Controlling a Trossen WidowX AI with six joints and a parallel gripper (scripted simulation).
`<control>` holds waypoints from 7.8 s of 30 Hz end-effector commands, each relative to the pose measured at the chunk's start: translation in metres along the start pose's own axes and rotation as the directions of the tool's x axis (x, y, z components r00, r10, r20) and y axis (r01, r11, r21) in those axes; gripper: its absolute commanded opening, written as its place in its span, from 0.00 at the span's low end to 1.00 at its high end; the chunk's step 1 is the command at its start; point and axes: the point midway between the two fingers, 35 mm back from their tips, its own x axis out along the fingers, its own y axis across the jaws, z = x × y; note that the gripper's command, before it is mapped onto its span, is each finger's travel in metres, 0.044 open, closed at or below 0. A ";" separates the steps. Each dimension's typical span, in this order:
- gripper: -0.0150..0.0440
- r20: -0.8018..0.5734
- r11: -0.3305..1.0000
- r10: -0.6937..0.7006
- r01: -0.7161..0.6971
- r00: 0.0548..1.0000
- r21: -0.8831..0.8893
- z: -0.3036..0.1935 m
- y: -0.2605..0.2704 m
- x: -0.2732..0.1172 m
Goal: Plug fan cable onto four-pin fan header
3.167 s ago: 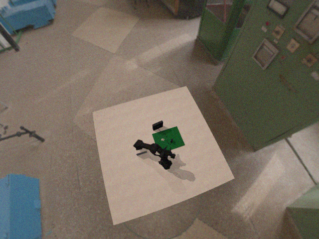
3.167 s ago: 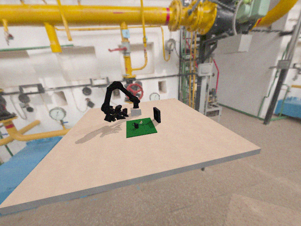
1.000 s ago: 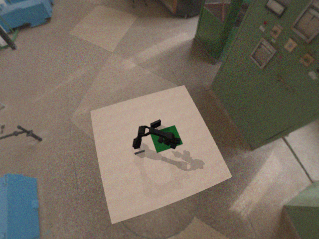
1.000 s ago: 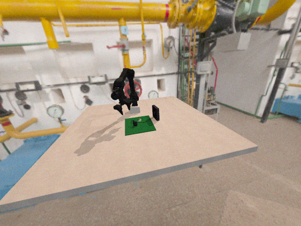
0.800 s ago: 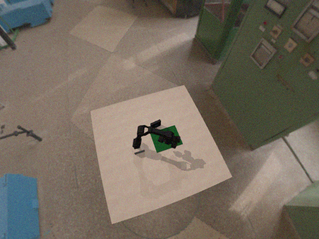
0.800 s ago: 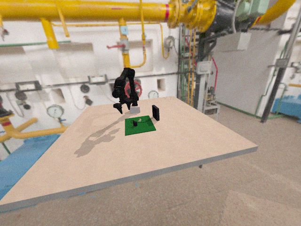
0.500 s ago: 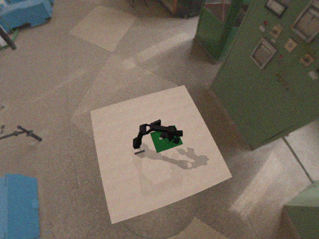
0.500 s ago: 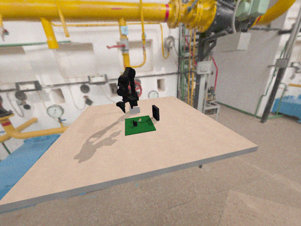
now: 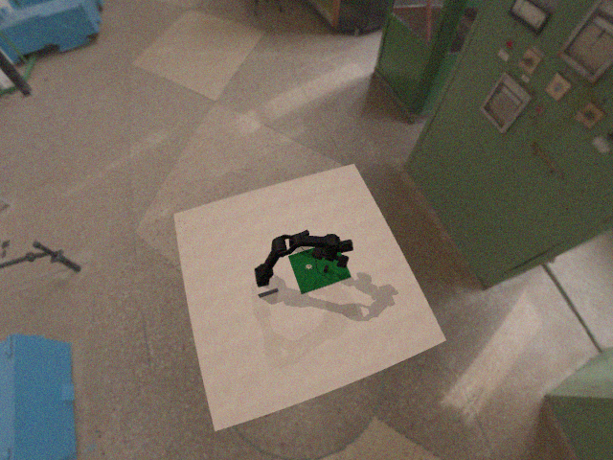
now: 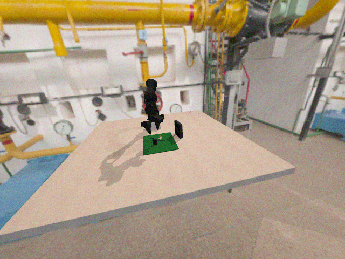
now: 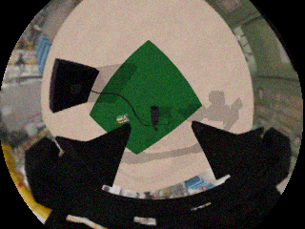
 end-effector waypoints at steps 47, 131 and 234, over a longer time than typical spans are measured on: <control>0.87 -0.013 1.000 0.020 -0.020 1.000 -0.001 -0.005 0.009 0.090; 0.25 -0.018 0.219 0.028 0.012 0.999 0.976 -0.030 0.100 0.040; 0.30 -0.018 0.229 0.026 0.011 1.000 0.973 -0.031 0.099 0.083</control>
